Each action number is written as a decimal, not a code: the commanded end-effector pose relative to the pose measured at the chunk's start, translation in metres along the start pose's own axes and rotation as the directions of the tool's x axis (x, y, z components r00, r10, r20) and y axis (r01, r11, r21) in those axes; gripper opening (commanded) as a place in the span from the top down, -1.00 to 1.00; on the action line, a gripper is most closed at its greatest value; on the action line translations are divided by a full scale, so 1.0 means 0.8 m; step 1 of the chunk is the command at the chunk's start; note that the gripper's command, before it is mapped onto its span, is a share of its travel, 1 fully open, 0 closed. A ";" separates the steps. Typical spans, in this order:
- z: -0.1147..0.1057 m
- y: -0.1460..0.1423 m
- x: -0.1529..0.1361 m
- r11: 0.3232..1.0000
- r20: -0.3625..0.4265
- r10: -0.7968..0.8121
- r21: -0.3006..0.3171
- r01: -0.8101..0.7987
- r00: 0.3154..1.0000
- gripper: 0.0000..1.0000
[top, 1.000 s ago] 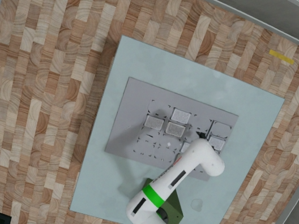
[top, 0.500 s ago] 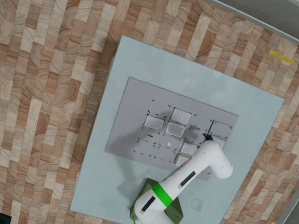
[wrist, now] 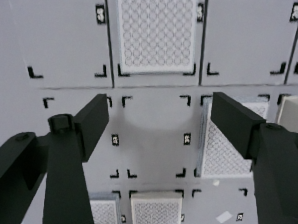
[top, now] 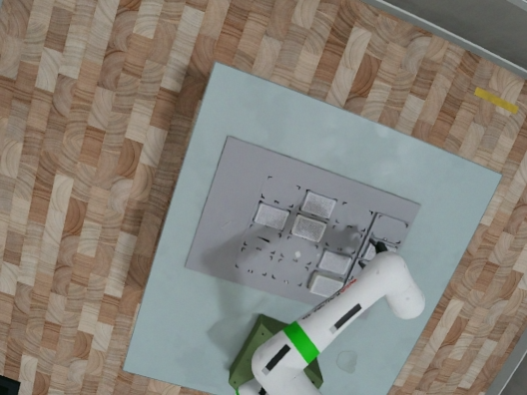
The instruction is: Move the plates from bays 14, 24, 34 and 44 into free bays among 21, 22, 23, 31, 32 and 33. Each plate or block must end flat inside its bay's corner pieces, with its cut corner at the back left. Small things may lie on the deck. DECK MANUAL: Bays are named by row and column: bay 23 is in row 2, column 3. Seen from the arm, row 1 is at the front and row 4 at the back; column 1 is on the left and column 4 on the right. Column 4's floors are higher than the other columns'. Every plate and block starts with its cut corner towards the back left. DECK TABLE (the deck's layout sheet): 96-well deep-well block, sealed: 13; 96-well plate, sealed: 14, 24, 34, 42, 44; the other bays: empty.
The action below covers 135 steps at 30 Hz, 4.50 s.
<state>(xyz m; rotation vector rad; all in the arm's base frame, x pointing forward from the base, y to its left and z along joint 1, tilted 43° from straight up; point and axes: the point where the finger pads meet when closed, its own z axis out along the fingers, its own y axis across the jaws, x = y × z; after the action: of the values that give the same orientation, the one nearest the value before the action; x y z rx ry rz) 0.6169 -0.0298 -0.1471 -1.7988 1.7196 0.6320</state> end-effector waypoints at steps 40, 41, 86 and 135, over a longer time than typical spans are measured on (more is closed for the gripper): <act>0.013 -0.001 0.107 1.000 -0.001 -0.001 0.001 0.001 1.000 -0.40; 0.015 -0.001 0.107 1.000 -0.001 -0.001 0.001 0.001 1.000 -0.40; 0.057 -0.001 0.107 1.000 -0.001 -0.001 0.001 0.001 1.000 -0.40; 0.065 -0.001 0.107 1.000 -0.001 -0.001 0.001 0.001 1.000 -0.23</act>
<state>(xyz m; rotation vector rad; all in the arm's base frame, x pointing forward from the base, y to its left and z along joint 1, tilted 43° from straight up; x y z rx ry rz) 0.6250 -0.0550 -0.2440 -1.7989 1.7193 0.6325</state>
